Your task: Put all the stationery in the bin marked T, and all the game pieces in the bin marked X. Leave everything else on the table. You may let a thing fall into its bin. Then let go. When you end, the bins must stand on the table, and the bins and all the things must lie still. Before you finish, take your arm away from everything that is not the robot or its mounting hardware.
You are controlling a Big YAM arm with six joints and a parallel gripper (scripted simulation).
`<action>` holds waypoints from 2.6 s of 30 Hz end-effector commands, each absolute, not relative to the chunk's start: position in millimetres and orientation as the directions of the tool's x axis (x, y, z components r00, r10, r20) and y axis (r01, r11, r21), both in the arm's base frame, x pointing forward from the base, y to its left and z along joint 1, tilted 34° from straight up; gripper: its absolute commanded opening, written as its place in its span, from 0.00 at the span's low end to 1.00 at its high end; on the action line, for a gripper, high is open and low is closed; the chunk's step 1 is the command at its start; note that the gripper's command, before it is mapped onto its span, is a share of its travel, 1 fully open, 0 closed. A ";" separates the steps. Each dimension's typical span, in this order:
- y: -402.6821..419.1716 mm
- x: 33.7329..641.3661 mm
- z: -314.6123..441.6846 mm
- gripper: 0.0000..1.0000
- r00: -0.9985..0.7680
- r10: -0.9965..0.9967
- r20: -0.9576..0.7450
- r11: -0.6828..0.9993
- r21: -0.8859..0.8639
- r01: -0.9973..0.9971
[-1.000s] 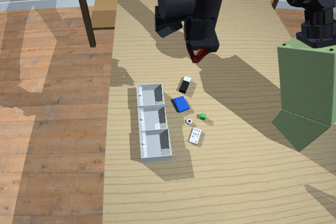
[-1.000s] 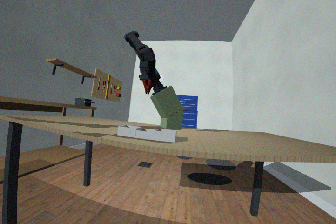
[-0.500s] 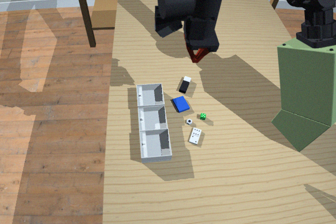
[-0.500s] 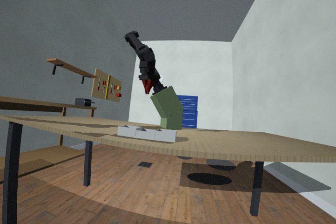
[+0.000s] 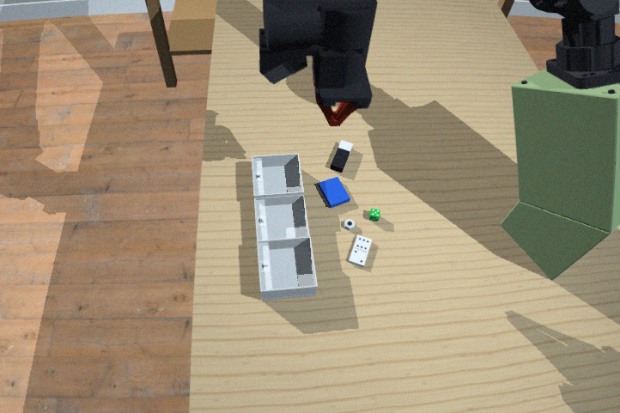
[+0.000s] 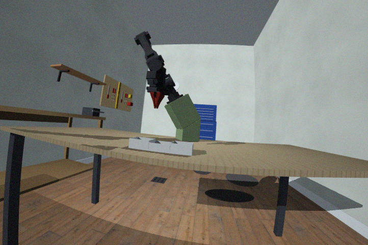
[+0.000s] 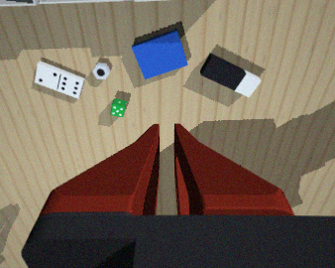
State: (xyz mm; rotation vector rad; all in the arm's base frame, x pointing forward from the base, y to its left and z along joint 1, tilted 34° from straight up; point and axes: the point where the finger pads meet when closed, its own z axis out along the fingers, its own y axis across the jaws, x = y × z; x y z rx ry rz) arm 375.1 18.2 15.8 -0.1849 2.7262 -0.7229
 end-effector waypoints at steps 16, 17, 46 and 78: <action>-27.3 502.9 -40.0 0.08 -0.933 -0.239 -0.268 0.857 -0.510 -0.074; -27.3 502.9 -40.0 0.08 -0.933 -0.239 -0.268 0.857 -0.510 -0.074; -44.6 514.7 -70.2 0.08 -0.934 -0.240 -0.264 0.856 -0.512 -0.075; -45.6 517.2 -80.3 0.08 -0.933 -0.246 -0.263 0.856 -0.511 -0.081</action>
